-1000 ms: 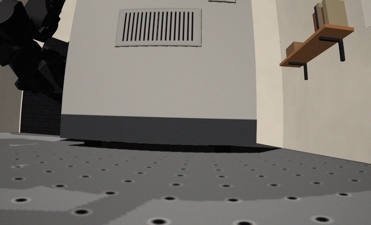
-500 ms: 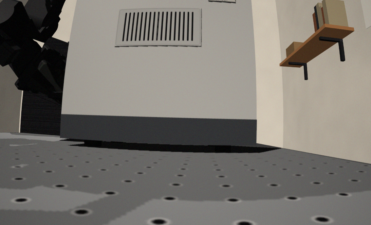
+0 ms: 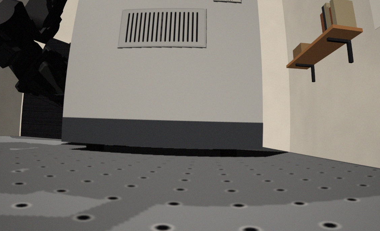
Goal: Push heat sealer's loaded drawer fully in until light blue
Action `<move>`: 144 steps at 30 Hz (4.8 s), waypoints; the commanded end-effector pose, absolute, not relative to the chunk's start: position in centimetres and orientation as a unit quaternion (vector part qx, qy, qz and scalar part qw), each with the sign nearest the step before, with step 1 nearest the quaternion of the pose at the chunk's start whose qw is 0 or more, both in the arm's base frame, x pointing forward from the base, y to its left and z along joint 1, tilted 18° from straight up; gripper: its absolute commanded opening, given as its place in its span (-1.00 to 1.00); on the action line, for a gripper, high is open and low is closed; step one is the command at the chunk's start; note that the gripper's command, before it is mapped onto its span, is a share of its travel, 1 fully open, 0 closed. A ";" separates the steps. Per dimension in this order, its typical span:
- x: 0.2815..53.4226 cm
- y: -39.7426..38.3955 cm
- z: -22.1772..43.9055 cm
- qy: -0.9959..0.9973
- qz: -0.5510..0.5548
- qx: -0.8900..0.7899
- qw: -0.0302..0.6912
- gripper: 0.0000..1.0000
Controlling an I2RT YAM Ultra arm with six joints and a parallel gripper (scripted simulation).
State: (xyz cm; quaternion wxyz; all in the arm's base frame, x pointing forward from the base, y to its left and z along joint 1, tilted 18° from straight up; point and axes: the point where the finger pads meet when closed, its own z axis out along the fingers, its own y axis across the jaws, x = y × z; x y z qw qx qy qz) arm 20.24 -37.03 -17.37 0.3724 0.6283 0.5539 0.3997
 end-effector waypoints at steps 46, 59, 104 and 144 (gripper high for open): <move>21.1 -37.2 -17.1 0.568 0.412 0.599 0.385 -1.00; 20.3 -37.6 -17.1 0.562 0.408 0.605 0.389 -0.40; 20.3 -37.6 -17.1 0.562 0.408 0.605 0.389 -0.40; 19.8 -38.0 -16.8 0.565 0.405 0.602 0.393 -0.40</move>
